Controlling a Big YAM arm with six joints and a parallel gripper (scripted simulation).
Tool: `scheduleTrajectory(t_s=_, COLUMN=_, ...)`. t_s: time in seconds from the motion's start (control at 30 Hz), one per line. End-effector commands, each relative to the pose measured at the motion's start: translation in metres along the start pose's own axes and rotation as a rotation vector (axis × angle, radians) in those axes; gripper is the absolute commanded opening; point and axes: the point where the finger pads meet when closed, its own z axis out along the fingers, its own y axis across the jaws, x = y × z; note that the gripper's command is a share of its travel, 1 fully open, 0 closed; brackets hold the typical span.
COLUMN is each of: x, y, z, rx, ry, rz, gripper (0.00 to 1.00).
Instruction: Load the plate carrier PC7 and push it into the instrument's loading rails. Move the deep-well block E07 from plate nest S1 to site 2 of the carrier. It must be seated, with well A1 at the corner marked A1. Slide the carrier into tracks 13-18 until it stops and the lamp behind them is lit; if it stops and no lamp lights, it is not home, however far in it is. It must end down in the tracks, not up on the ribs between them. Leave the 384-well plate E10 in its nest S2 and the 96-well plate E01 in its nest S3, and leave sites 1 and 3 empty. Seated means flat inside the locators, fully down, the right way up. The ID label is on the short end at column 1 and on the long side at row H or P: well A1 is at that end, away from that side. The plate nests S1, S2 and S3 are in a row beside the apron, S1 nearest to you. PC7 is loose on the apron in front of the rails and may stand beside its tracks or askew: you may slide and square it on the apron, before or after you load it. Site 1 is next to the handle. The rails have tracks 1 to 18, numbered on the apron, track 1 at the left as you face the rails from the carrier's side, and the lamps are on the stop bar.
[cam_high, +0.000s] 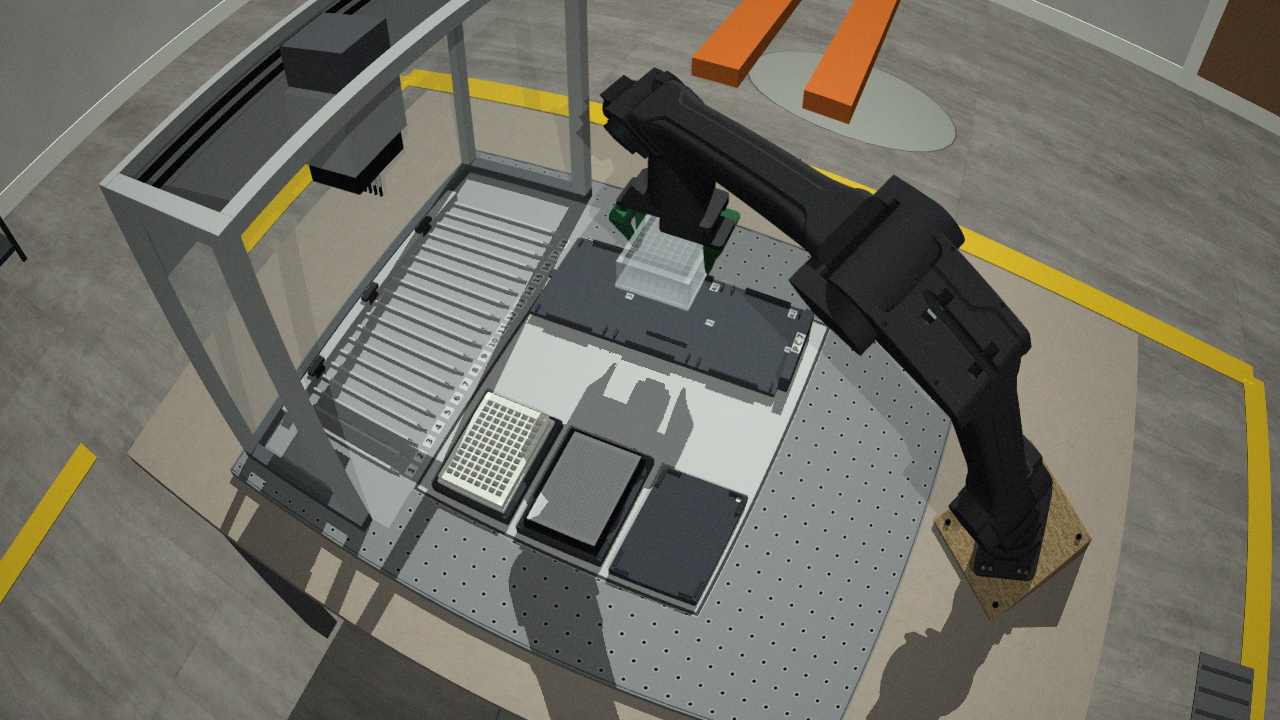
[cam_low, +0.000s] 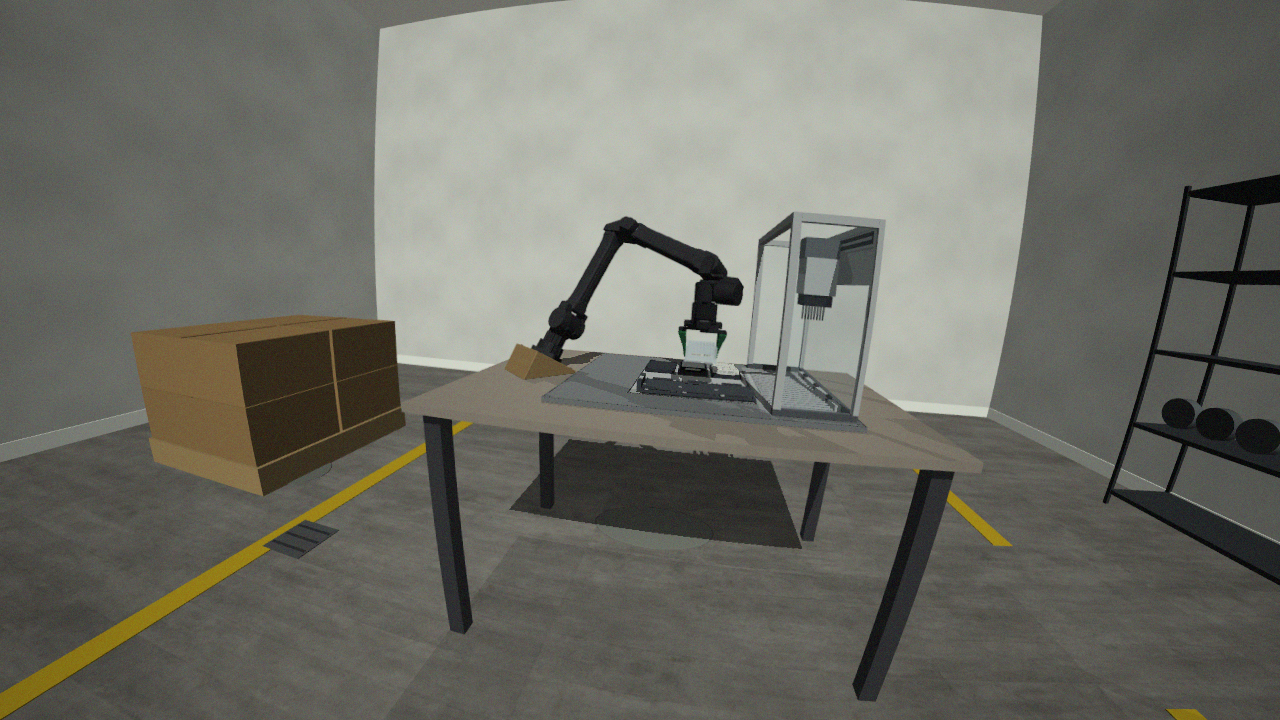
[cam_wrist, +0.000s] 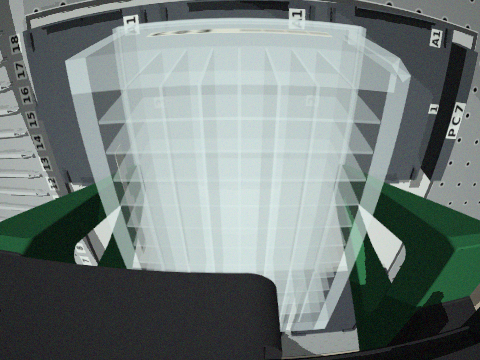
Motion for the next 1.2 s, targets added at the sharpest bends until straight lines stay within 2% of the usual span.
scheduleTrajectory(t_s=0.0, x=-0.001, y=0.012, z=-0.016, rx=-0.034, ry=-0.022, rz=-0.024, gripper=0.00)
scheduleTrajectory(t_s=0.53, x=0.000, y=0.012, z=-0.016, rx=-0.034, ry=-0.022, rz=-0.024, gripper=0.00)
scheduleTrajectory(t_s=0.57, x=0.007, y=0.007, z=-0.002, rx=-0.019, ry=-0.010, rz=-0.044, gripper=0.00)
scheduleTrajectory(t_s=0.63, x=0.003, y=0.004, z=0.012, rx=-0.003, ry=-0.001, rz=-0.011, gripper=0.00)
scheduleTrajectory(t_s=0.8, x=0.003, y=0.005, z=0.020, rx=-0.002, ry=-0.002, rz=-0.011, gripper=0.00)
scheduleTrajectory(t_s=0.83, x=0.002, y=0.025, z=0.007, rx=-0.040, ry=-0.023, rz=-0.035, gripper=0.00)
scheduleTrajectory(t_s=0.9, x=0.004, y=0.005, z=0.027, rx=-0.004, ry=-0.003, rz=-0.013, gripper=0.00)
scheduleTrajectory(t_s=1.17, x=0.004, y=0.006, z=0.049, rx=-0.003, ry=-0.002, rz=-0.012, gripper=0.00)
